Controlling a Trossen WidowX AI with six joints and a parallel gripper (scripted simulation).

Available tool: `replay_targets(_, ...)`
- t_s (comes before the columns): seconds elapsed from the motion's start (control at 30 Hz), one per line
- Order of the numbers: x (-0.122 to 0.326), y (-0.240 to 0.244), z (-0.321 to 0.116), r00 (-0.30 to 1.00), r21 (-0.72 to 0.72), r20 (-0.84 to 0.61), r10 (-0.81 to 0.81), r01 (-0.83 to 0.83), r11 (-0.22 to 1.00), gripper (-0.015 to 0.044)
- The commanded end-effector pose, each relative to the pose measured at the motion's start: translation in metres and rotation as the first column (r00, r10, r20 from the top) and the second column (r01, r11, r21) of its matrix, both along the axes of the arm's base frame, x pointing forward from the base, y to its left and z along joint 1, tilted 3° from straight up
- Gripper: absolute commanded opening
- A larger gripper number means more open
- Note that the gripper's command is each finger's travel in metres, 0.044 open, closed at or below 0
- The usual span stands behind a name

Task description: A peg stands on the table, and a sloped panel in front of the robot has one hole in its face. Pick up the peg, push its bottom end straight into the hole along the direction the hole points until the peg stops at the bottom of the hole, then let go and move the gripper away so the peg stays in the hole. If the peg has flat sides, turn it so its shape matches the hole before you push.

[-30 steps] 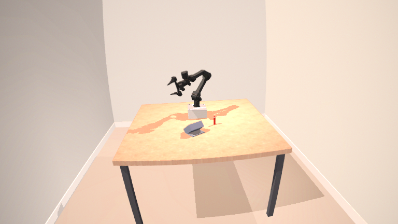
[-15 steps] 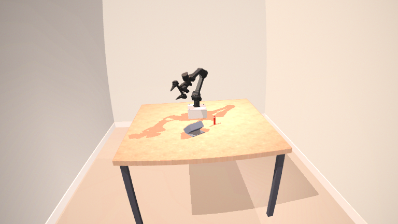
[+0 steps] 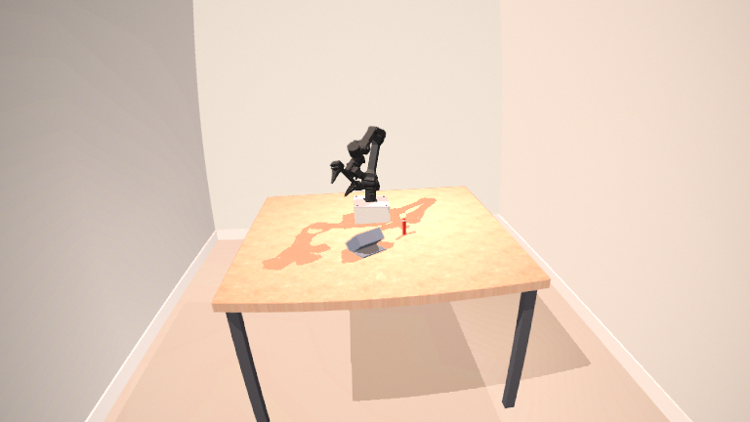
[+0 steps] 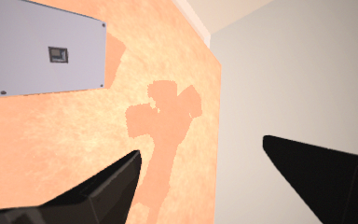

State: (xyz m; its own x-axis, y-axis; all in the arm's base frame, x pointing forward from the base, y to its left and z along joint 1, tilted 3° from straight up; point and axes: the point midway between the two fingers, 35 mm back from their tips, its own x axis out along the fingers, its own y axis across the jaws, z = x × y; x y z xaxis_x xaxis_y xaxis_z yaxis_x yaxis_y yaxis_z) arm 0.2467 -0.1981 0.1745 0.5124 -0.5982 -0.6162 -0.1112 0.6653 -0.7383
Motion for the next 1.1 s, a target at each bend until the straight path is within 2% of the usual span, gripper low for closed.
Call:
replay_targets(0.0,0.009,0.012,-0.009,1.0,0.048,-0.016,0.025,-0.024,0.999,0.044)
replay_targets(0.53,0.045,0.06,-0.031,0.99,0.212,-0.043,0.132,-0.12,0.97,0.044)
replay_targets(1.07,0.074,0.13,-0.058,0.963,0.416,-0.124,0.238,-0.168,0.894,0.044)
